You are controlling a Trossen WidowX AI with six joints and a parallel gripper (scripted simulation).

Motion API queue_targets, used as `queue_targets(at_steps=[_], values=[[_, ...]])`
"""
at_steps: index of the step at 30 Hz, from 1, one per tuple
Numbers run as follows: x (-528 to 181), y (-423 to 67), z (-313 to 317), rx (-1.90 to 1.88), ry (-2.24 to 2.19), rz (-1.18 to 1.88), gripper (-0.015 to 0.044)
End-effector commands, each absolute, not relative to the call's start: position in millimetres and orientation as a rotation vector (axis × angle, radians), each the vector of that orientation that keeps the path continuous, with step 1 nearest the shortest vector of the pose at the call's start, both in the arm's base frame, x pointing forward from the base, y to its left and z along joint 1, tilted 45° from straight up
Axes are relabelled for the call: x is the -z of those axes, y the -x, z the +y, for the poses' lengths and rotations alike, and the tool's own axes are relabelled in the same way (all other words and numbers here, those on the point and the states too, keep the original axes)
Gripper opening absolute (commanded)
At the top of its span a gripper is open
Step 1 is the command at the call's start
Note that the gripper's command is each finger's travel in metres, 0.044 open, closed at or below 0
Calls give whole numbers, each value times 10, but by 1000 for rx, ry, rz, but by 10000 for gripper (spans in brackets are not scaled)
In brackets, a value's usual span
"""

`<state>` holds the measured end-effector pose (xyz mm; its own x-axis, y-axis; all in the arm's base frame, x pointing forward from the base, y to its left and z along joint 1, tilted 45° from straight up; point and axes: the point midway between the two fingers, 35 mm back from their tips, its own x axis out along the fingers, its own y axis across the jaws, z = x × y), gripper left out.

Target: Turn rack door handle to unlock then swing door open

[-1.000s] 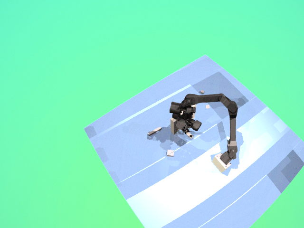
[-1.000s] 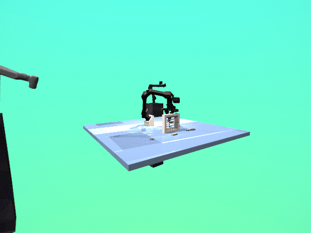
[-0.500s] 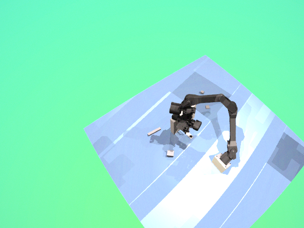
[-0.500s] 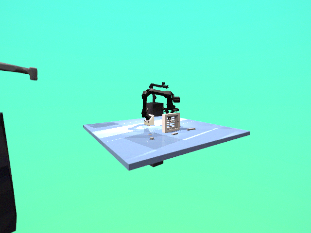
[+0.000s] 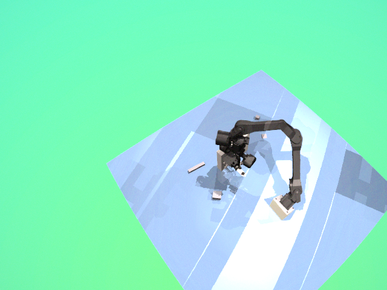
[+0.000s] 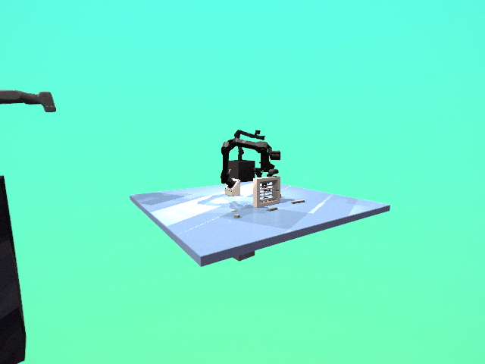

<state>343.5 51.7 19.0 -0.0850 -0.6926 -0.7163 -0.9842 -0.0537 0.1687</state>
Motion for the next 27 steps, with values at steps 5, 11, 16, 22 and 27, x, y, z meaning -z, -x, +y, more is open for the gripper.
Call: queue_targets(at_steps=[5, 11, 16, 22, 27], values=[[-196, -3455, 475, -514, 1520, 1847, 299], [-196, -3456, 475, -226, 1320, 1830, 299], [-196, -3456, 475, 2, 1147, 1793, 299], [-196, -3456, 475, 260, 933, 1725, 299], [-196, -3456, 475, 463, 751, 1648, 299]])
